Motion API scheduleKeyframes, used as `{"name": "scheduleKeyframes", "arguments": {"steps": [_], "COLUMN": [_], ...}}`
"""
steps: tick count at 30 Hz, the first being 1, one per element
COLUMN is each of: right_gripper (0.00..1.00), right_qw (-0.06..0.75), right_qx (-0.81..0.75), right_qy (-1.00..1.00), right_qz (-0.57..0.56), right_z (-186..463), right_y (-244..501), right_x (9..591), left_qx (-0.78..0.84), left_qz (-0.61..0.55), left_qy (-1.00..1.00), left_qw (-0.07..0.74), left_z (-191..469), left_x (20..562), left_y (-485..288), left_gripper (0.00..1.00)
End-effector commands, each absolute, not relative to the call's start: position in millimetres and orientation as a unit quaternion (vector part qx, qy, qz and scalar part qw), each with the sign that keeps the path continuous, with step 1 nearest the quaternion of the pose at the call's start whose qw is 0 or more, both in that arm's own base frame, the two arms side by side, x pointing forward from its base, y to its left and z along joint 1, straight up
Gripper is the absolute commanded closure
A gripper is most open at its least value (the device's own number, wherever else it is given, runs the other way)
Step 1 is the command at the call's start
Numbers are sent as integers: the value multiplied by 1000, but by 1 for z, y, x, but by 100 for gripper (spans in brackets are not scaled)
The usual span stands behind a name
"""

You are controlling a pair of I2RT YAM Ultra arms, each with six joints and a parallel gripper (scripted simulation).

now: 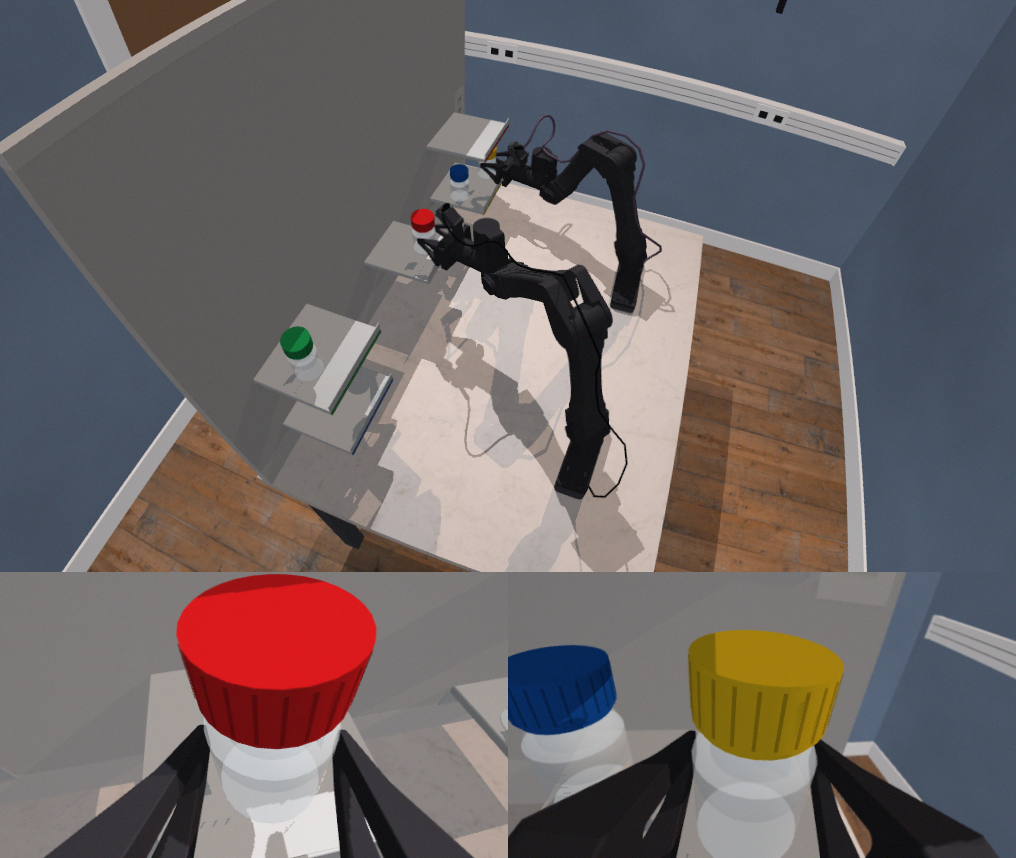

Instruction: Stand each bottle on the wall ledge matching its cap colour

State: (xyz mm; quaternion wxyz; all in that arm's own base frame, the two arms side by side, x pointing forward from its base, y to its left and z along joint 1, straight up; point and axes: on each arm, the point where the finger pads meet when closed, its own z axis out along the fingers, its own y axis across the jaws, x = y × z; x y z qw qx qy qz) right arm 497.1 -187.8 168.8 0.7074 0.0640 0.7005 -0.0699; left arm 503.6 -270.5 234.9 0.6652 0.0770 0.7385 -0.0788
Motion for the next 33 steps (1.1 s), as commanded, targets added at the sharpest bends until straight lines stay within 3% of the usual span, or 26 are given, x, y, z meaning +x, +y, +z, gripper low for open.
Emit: {"name": "scheduleKeyframes", "arguments": {"steps": [1, 20, 22, 33], "right_gripper": [48, 48, 28, 28], "right_qw": [723, 719, 719, 725], "right_qx": [59, 61, 61, 64], "right_qy": [684, 689, 689, 682], "right_qz": [-74, -74, -74, -74], "right_z": [170, 155, 155, 163], "right_y": [-190, -189, -189, -187], "right_x": [493, 495, 495, 480], "left_qx": [66, 64, 64, 67], "left_qz": [-91, -92, -92, -88], "left_qy": [713, 710, 710, 716], "left_qw": [692, 695, 695, 689], "left_z": [254, 254, 254, 243], "left_x": [506, 507, 507, 505], "left_y": [-267, -267, -267, -265], "left_gripper": [50, 50, 50, 50]}}
